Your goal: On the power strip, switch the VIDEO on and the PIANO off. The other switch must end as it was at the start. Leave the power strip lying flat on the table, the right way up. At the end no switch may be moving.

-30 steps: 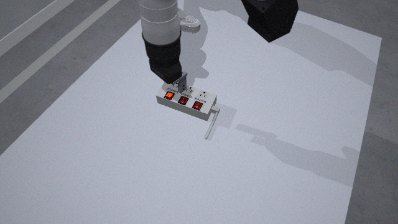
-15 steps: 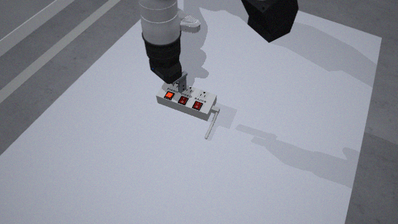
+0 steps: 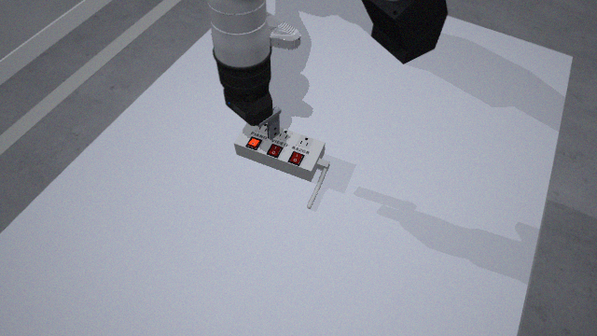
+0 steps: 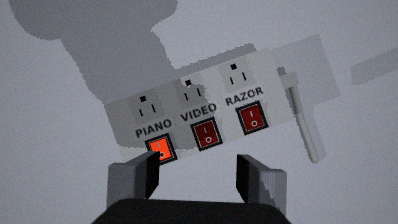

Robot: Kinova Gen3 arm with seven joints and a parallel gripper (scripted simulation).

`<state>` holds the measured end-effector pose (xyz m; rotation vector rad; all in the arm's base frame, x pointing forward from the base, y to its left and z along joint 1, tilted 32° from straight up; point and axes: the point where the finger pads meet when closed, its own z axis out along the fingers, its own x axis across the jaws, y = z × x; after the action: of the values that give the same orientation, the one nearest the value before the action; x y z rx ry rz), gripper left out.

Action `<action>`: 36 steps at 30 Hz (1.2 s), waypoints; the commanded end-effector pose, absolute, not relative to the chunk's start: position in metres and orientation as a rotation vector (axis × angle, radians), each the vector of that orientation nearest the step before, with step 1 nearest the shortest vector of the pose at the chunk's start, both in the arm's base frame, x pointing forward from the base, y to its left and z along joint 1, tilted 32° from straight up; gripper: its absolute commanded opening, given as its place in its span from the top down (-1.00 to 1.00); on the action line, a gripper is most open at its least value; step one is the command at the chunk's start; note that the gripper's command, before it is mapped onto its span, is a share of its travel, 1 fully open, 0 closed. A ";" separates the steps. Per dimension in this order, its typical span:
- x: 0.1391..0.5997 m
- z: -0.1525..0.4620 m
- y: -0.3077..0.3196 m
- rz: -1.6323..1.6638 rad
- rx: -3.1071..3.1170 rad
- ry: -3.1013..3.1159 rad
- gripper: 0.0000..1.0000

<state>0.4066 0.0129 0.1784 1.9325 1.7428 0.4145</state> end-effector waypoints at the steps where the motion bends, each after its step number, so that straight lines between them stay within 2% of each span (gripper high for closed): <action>1: 0.407 0.179 0.013 0.416 1.932 1.743 -1.00; 36: 0.398 0.185 0.024 0.374 1.856 1.835 -1.00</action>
<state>0.3979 0.0109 0.1807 1.8842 1.8062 0.3577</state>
